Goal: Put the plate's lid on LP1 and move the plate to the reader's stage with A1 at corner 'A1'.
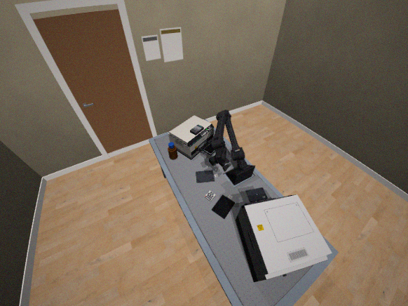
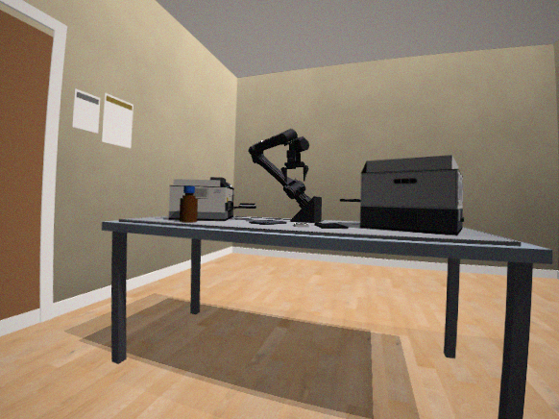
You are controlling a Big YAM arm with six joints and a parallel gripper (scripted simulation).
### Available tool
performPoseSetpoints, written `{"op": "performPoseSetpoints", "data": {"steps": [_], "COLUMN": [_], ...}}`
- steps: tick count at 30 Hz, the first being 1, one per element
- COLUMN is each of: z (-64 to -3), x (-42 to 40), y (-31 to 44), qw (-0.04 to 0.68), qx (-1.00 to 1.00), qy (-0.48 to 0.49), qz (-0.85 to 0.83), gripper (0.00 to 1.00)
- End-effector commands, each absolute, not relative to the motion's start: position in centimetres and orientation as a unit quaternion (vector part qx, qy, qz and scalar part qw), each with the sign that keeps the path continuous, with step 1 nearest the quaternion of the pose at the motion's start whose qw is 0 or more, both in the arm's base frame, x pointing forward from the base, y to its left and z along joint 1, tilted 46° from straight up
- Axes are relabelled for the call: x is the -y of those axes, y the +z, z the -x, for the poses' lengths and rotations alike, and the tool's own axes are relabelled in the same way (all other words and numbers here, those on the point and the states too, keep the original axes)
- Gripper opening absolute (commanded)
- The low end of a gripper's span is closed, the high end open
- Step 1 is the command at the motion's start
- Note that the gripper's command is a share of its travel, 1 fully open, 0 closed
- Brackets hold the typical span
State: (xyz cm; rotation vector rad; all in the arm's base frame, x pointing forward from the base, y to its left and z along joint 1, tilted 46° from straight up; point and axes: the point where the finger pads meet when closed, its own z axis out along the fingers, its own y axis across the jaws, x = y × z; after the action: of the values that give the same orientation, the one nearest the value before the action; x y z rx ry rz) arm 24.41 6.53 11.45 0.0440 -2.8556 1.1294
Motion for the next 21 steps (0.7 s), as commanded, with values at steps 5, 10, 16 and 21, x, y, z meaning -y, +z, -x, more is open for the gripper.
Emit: {"op": "performPoseSetpoints", "data": {"steps": [5,10,16,21], "z": [-26.6,-27.2,-27.5,-27.4], "x": [-6.2,-3.7,-1.8,-1.1], "y": [13.3,15.2,17.4,17.2], "qw": [0.039,0.041,0.036,0.045], "qx": [0.941,0.938,0.946,0.944], "qy": [0.33,0.34,0.316,0.316], "qz": [-0.059,-0.045,-0.068,-0.08], "gripper": [1.0,1.0,1.0,1.0]}}
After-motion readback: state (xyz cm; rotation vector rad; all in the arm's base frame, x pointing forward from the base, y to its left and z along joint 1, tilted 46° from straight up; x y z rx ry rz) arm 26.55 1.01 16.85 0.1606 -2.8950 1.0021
